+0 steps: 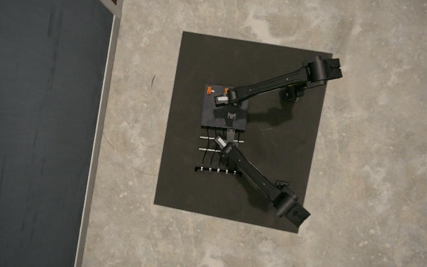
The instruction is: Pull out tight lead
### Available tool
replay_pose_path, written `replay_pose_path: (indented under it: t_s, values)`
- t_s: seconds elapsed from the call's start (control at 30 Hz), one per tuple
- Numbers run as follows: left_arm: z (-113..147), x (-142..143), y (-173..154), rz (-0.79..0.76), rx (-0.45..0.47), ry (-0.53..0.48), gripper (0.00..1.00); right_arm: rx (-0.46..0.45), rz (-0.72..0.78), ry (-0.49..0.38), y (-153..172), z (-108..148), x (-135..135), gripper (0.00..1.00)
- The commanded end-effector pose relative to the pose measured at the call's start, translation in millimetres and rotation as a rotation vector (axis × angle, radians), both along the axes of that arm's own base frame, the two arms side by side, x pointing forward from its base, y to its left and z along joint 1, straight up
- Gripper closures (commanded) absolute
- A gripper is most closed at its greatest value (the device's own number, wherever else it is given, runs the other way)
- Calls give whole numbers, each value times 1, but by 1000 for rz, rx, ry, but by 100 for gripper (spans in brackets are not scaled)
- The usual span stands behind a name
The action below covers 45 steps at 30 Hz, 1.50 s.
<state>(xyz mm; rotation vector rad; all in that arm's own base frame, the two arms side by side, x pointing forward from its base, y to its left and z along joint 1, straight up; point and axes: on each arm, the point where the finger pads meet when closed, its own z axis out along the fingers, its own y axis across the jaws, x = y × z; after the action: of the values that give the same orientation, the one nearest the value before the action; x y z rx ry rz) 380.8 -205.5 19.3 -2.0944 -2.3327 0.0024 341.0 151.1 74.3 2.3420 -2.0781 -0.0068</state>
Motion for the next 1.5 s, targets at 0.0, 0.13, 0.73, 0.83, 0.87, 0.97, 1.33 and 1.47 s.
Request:
replay_pose_path:
  t_s: [0.0,0.13,0.73,0.83,0.87,0.97,1.33,1.47]
  values:
    - [4,4,-3,-3,-8,-15,100,13,-3,-28,0,4,9,65]
    - [4,4,-3,-3,-8,-15,100,9,-1,-19,2,4,5,76]
    - [4,4,-3,-3,-8,-15,100,9,-1,-19,1,4,4,100]
    - [4,4,-3,-3,-8,-15,100,18,-1,-38,3,7,7,95]
    - [4,4,-3,-3,-8,-15,100,17,-1,-38,3,7,7,95]
    - [4,4,-3,-3,-8,-15,100,30,-1,-67,7,22,16,95]
    - [4,4,-3,-3,-8,-15,100,46,-1,-103,10,37,22,95]
    - [4,4,-3,-3,-8,-15,100,47,-1,-105,10,39,23,95]
